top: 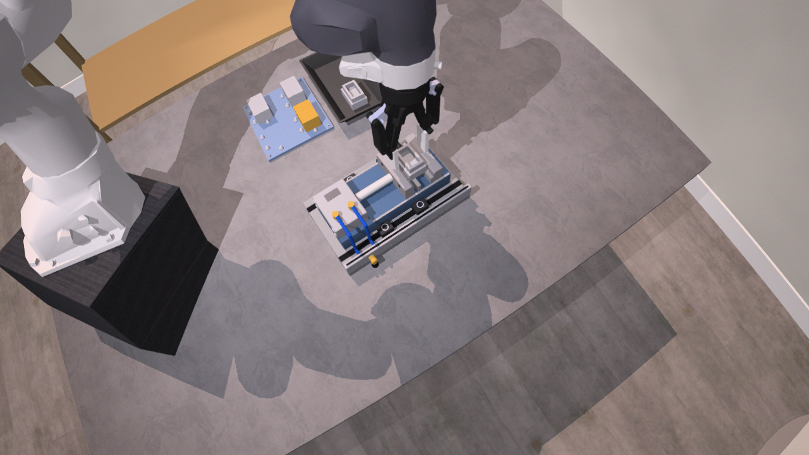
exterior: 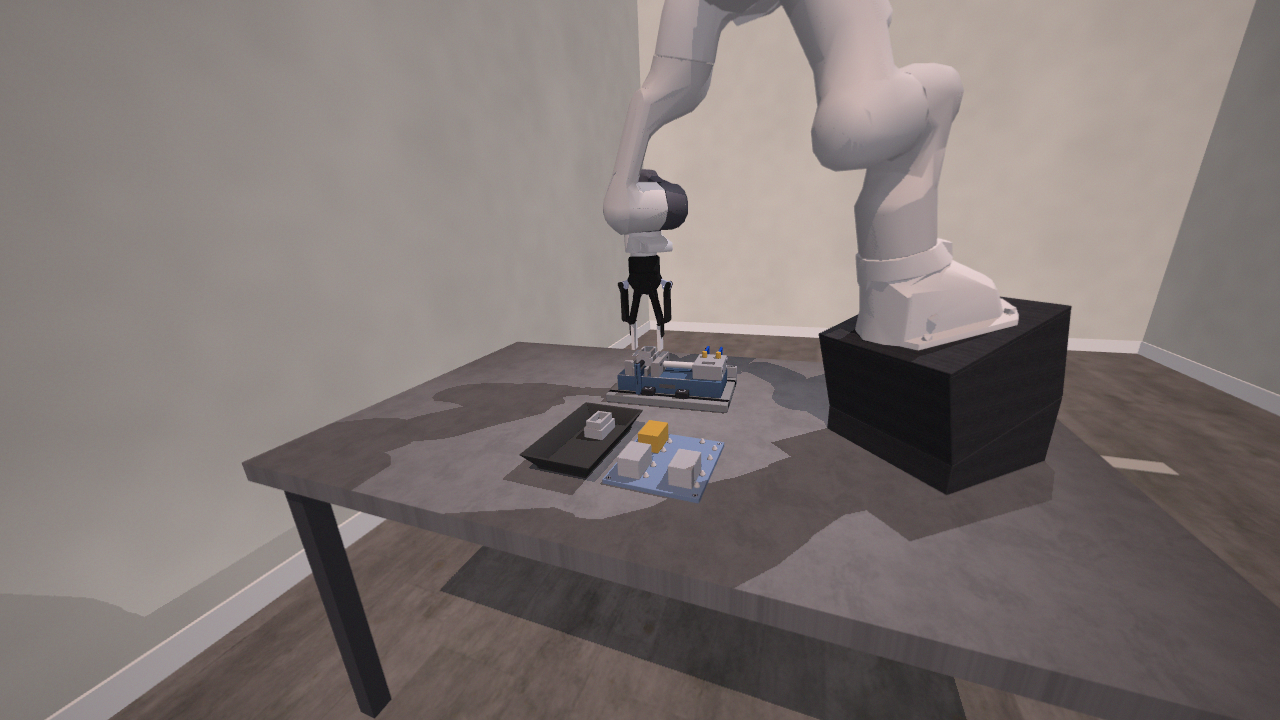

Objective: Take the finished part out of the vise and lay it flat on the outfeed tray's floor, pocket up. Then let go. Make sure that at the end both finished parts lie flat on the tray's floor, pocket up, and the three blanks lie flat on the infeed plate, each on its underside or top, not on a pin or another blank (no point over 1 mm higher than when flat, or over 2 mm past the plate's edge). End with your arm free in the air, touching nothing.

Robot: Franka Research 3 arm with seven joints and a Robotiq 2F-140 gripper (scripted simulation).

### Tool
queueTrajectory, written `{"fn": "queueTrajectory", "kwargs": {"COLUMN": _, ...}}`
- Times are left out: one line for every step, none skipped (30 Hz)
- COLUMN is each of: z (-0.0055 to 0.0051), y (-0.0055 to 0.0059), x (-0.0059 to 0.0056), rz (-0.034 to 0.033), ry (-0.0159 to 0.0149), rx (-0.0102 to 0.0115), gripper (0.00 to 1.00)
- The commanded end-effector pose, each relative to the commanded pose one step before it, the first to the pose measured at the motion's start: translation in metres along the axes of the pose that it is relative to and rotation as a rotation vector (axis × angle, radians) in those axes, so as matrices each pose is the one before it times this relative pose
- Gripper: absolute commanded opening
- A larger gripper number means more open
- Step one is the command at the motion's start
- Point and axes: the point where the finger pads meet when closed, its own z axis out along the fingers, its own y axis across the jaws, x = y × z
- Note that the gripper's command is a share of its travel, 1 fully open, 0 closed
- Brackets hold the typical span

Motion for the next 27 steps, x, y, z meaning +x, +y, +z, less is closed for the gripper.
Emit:
{"fn": "queueTrajectory", "kwargs": {"z": 0.00149, "y": 0.00094, "x": -0.00067, "rz": -0.00025, "ry": -0.00275, "rx": -0.00156, "gripper": 0.4}}
{"fn": "queueTrajectory", "kwargs": {"z": 0.00049, "y": 0.0, "x": 0.0, "rz": 0.0, "ry": 0.0, "rx": 0.0, "gripper": 0.4}}
{"fn": "queueTrajectory", "kwargs": {"z": 0.00048, "y": 0.0, "x": 0.0, "rz": 0.0, "ry": 0.0, "rx": 0.0, "gripper": 0.4}}
{"fn": "queueTrajectory", "kwargs": {"z": 0.00048, "y": 0.0, "x": 0.0, "rz": 0.0, "ry": 0.0, "rx": 0.0, "gripper": 0.4}}
{"fn": "queueTrajectory", "kwargs": {"z": 0.00047, "y": 0.0, "x": 0.0, "rz": 0.0, "ry": 0.0, "rx": 0.0, "gripper": 0.4}}
{"fn": "queueTrajectory", "kwargs": {"z": 0.00046, "y": 0.0, "x": 0.0, "rz": 0.0, "ry": 0.0, "rx": 0.0, "gripper": 0.4}}
{"fn": "queueTrajectory", "kwargs": {"z": 0.00045, "y": 0.0, "x": 0.0, "rz": 0.0, "ry": 0.0, "rx": 0.0, "gripper": 0.4}}
{"fn": "queueTrajectory", "kwargs": {"z": 0.00043, "y": 0.0, "x": 0.0, "rz": 0.0, "ry": 0.0, "rx": 0.0, "gripper": 0.4}}
{"fn": "queueTrajectory", "kwargs": {"z": 0.00042, "y": 0.0, "x": 0.0, "rz": 0.0, "ry": 0.0, "rx": 0.0, "gripper": 0.4}}
{"fn": "queueTrajectory", "kwargs": {"z": 0.0004, "y": 0.0, "x": 0.0, "rz": 0.0, "ry": 0.0, "rx": 0.0, "gripper": 0.4}}
{"fn": "queueTrajectory", "kwargs": {"z": 0.00038, "y": 0.0, "x": 0.0, "rz": 0.0, "ry": 0.0, "rx": 0.0, "gripper": 0.4}}
{"fn": "queueTrajectory", "kwargs": {"z": 0.00036, "y": 0.0, "x": 0.0, "rz": 0.0, "ry": 0.0, "rx": 0.0, "gripper": 0.4}}
{"fn": "queueTrajectory", "kwargs": {"z": 0.00034, "y": 0.0, "x": 0.0, "rz": 0.0, "ry": 0.0, "rx": 0.0, "gripper": 0.4}}
{"fn": "queueTrajectory", "kwargs": {"z": 0.00031, "y": 0.0, "x": 0.0, "rz": 0.0, "ry": 0.0, "rx": 0.0, "gripper": 0.4}}
{"fn": "queueTrajectory", "kwargs": {"z": 0.00029, "y": 0.0, "x": 0.0, "rz": 0.0, "ry": 0.0, "rx": 0.0, "gripper": 0.4}}
{"fn": "queueTrajectory", "kwargs": {"z": 0.0, "y": 0.0, "x": 0.0, "rz": 0.0, "ry": 0.0, "rx": 0.0, "gripper": 0.4}}
{"fn": "queueTrajectory", "kwargs": {"z": 0.0, "y": 0.0, "x": 0.0, "rz": 0.0, "ry": 0.0, "rx": 0.0, "gripper": 0.4}}
{"fn": "queueTrajectory", "kwargs": {"z": 0.00026, "y": 0.0, "x": 0.0, "rz": 0.0, "ry": 0.0, "rx": 0.0, "gripper": 0.4}}
{"fn": "queueTrajectory", "kwargs": {"z": 0.00024, "y": 0.0, "x": 0.0, "rz": 0.0, "ry": 0.0, "rx": 0.0, "gripper": 0.4}}
{"fn": "queueTrajectory", "kwargs": {"z": 0.00021, "y": 0.0, "x": 0.0, "rz": 0.0, "ry": 0.0, "rx": 0.0, "gripper": 0.4}}
{"fn": "queueTrajectory", "kwargs": {"z": 0.00019, "y": 0.0, "x": 0.0, "rz": 0.0, "ry": 0.0, "rx": 0.0, "gripper": 0.4}}
{"fn": "queueTrajectory", "kwargs": {"z": 0.00016, "y": 0.0, "x": 0.0, "rz": 0.0, "ry": 0.0, "rx": 0.0, "gripper": 0.4}}
{"fn": "queueTrajectory", "kwargs": {"z": 0.00014, "y": 0.0, "x": 0.0, "rz": 0.0, "ry": 0.0, "rx": 0.0, "gripper": 0.4}}
{"fn": "queueTrajectory", "kwargs": {"z": 0.00012, "y": 0.0, "x": 0.0, "rz": 0.0, "ry": 0.0, "rx": 0.0, "gripper": 0.4}}
{"fn": "queueTrajectory", "kwargs": {"z": 0.00009, "y": 0.0, "x": 0.0, "rz": 0.0, "ry": 0.0, "rx": 0.0, "gripper": 0.4}}
{"fn": "queueTrajectory", "kwargs": {"z": 0.00007, "y": 0.0, "x": 0.0, "rz": 0.0, "ry": 0.0, "rx": 0.0, "gripper": 0.4}}
{"fn": "queueTrajectory", "kwargs": {"z": 0.00005, "y": 0.0, "x": 0.0, "rz": 0.0, "ry": 0.0, "rx": 0.0, "gripper": 0.4}}
